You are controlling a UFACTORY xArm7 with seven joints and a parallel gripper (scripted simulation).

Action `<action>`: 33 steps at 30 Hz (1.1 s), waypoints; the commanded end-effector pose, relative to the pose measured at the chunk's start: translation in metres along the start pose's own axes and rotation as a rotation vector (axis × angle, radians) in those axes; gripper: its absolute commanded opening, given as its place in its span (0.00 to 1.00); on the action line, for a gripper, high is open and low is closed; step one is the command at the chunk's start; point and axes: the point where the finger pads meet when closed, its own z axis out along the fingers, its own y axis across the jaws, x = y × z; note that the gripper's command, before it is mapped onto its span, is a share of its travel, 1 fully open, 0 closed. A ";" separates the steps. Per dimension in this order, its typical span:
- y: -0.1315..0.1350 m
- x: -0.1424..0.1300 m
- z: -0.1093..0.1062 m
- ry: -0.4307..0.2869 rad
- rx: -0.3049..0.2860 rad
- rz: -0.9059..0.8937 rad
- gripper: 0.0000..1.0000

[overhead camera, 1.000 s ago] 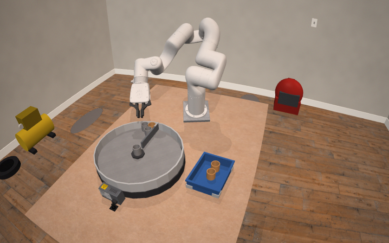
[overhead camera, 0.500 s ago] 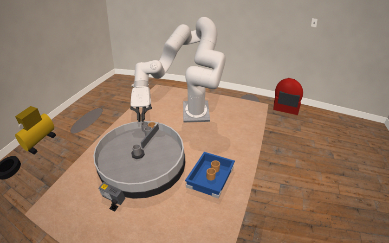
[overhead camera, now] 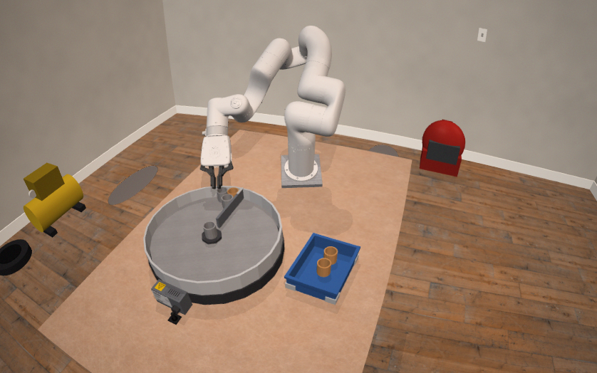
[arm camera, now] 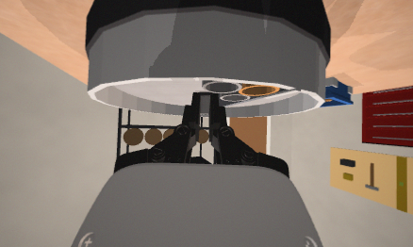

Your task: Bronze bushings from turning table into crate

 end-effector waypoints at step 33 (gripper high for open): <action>-0.001 0.009 0.010 0.000 0.003 -0.001 0.10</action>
